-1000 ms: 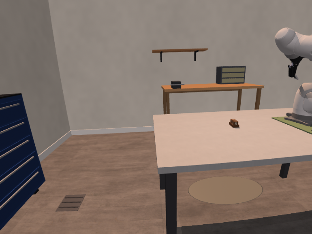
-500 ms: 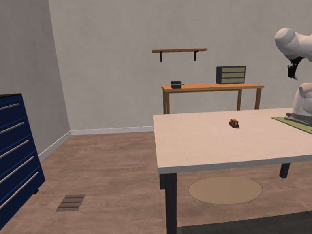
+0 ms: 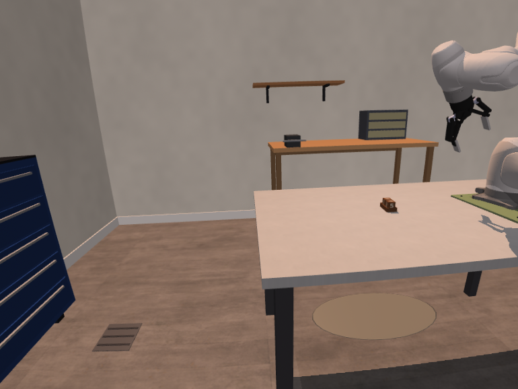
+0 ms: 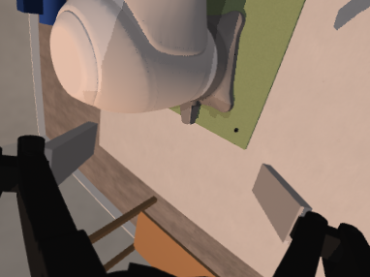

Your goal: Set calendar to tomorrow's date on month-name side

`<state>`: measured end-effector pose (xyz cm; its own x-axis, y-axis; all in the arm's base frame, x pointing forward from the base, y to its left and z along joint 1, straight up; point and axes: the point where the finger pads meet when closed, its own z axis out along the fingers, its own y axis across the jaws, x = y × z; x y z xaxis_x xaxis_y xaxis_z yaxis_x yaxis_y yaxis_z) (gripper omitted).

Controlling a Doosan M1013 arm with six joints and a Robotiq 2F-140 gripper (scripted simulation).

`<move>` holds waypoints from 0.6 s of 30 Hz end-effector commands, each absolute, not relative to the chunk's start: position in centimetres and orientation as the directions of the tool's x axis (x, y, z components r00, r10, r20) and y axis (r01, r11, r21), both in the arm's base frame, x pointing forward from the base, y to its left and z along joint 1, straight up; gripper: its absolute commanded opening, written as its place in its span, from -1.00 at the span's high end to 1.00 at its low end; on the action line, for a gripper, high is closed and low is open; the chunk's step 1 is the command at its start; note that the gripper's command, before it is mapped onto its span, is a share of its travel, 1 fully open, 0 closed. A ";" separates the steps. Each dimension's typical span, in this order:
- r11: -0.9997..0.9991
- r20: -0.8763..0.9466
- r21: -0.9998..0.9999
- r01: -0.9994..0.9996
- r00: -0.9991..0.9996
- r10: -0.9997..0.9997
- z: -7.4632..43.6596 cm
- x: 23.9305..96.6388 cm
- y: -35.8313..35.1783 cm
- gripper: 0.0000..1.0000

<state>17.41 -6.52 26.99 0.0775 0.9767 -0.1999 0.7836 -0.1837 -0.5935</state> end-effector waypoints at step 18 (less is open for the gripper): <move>-0.261 -0.053 -0.149 0.954 0.256 0.965 17.4 43.4 -11.0 -1.00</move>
<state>38.84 -9.93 18.75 0.2296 0.9704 -0.0745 0.9461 -0.2405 -0.2169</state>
